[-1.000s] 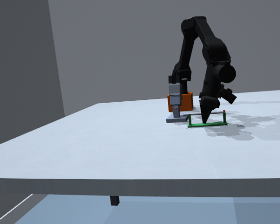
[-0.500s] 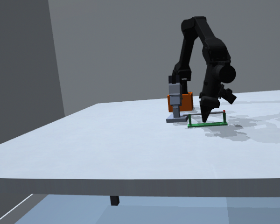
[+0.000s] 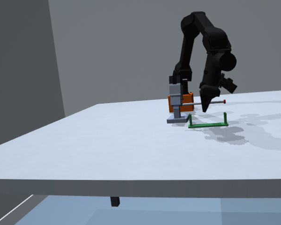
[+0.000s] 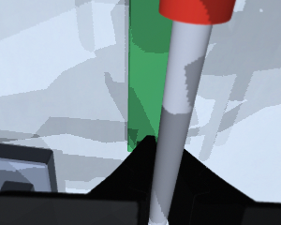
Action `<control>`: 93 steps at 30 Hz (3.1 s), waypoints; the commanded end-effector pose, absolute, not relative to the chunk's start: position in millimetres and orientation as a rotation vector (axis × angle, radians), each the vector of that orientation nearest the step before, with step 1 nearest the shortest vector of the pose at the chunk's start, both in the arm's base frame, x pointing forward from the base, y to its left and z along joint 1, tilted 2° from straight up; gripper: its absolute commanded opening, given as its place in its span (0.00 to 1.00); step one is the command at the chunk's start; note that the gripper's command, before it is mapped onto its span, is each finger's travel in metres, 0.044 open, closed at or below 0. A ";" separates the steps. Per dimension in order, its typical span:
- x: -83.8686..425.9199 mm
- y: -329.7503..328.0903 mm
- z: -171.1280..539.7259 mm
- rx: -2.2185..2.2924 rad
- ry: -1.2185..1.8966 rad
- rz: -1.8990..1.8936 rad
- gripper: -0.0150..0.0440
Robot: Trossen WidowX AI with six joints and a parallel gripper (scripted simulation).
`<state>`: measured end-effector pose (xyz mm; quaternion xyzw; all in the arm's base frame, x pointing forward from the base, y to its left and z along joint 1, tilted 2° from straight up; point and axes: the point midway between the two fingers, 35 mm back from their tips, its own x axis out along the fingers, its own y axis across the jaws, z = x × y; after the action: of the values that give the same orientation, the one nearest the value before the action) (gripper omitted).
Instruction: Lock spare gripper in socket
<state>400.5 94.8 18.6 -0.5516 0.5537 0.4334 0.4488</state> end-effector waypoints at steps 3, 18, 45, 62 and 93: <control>399.3 93.7 44.9 -1.362 1.364 1.069 0.25; 399.9 94.0 42.8 -1.351 1.371 1.054 0.27; 323.3 101.1 59.6 -1.291 1.410 1.024 0.25; 295.1 101.2 43.3 -1.268 1.426 1.014 0.25; 292.1 87.9 10.4 -1.263 1.426 1.012 0.25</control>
<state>292.3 90.4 10.1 -0.5156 0.5837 0.4127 0.4724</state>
